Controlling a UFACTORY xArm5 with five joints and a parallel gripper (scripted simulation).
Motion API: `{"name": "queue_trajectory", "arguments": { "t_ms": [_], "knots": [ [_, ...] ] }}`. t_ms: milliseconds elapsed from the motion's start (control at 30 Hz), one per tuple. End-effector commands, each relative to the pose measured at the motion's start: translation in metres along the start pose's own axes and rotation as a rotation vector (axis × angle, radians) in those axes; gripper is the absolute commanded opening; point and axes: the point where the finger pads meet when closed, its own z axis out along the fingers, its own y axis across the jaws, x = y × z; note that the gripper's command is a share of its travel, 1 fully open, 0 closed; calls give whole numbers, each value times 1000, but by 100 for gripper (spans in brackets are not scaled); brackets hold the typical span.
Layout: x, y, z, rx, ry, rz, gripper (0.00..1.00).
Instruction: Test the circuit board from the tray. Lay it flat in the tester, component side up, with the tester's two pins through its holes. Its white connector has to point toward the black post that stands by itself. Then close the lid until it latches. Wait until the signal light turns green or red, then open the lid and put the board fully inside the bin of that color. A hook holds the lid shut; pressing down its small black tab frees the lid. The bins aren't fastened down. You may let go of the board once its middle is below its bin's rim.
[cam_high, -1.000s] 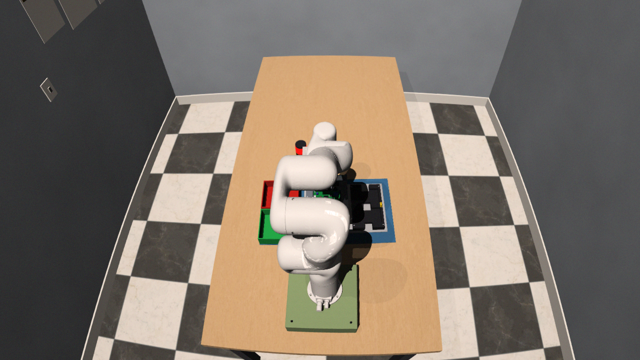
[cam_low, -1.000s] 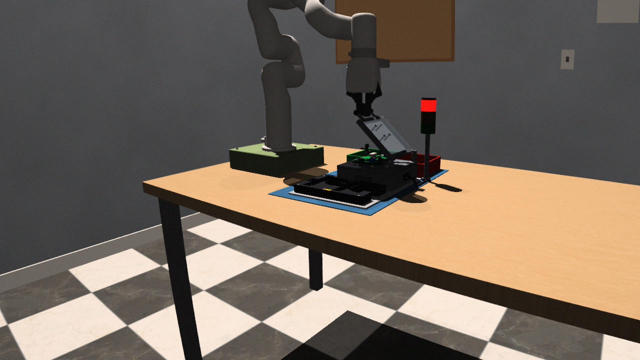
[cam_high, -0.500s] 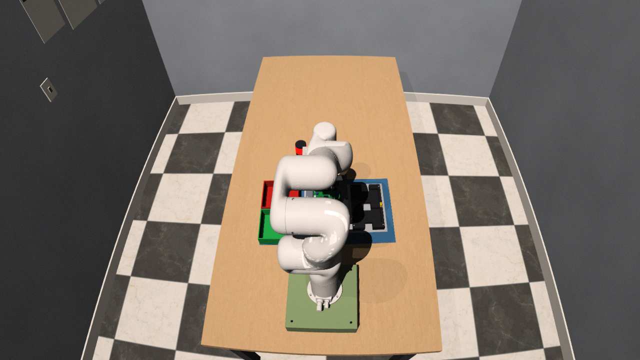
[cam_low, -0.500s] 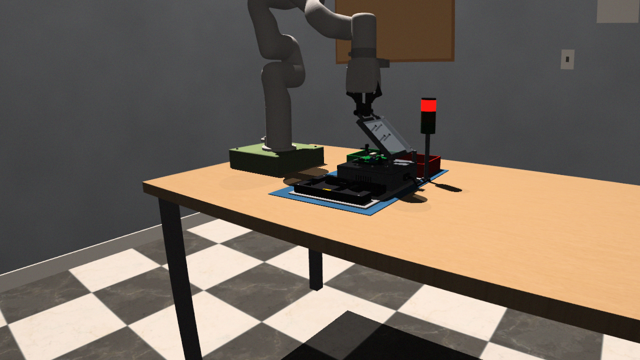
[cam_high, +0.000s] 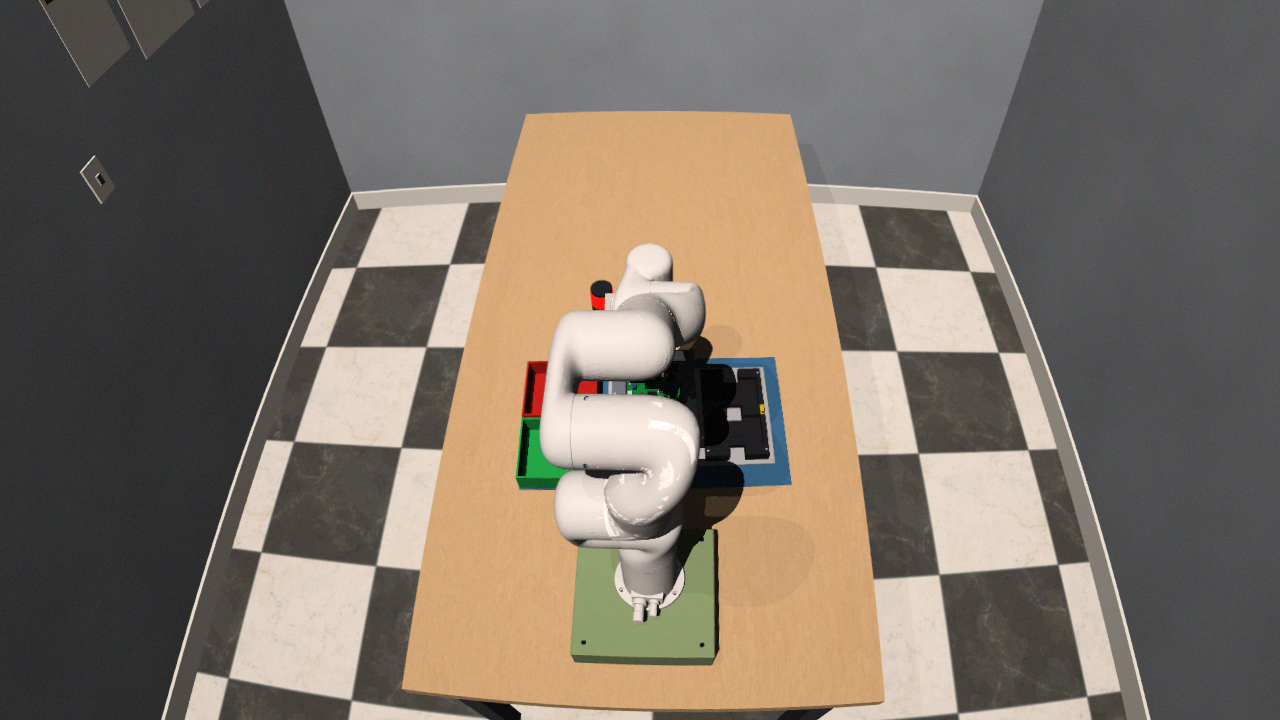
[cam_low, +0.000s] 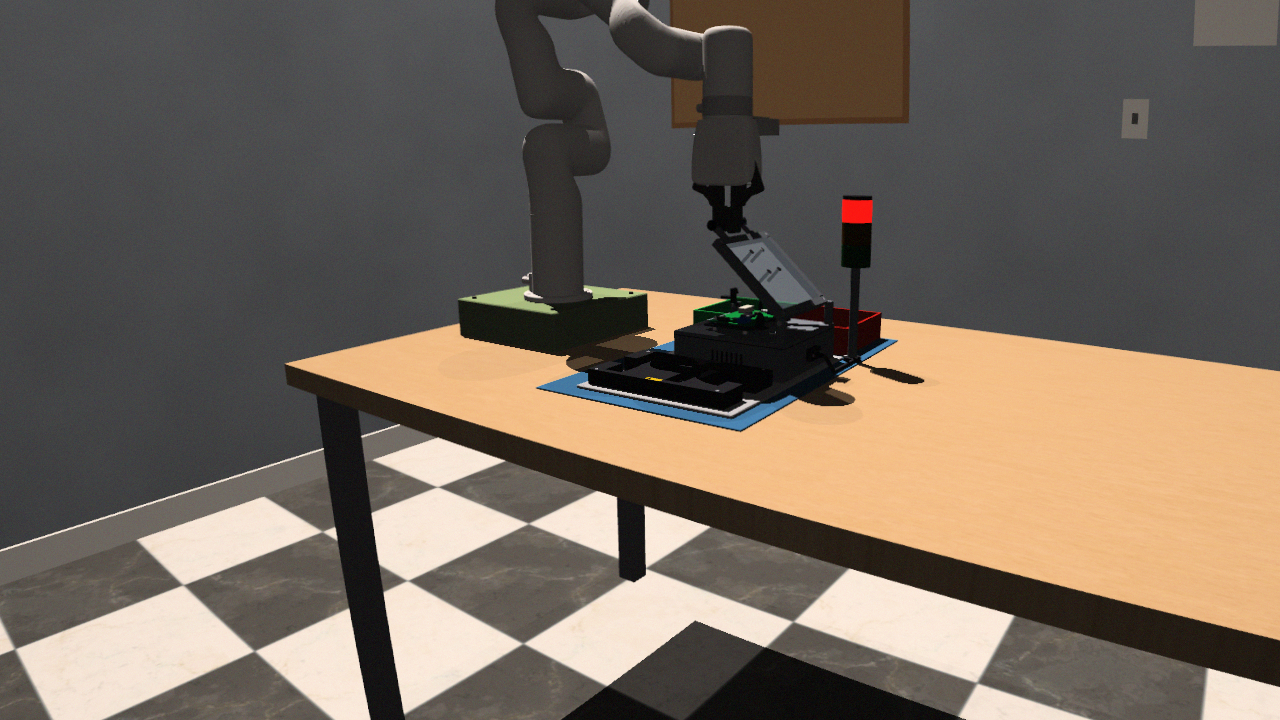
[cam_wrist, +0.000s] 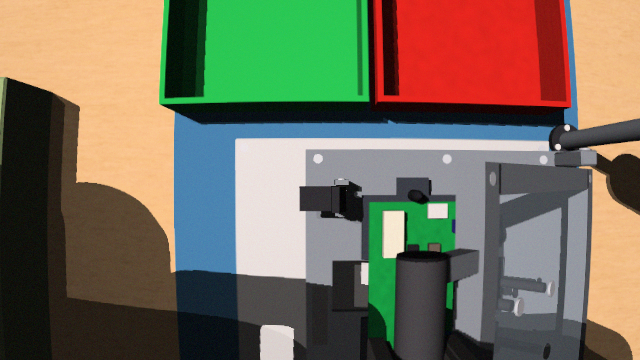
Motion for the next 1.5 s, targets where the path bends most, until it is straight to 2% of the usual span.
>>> {"name": "queue_trajectory", "arguments": {
  "t_ms": [0,467,800,1333,1367,1467],
  "knots": [
    [0,1,-2,-4,0,0,0],
    [0,20,-20,-4,0,0,0],
    [0,46,-39,-4,0,0,0],
    [0,52,-43,-4,0,0,0],
    [0,52,-43,-4,0,0,28],
    [0,52,-43,-4,0,0,28]
  ]
}}
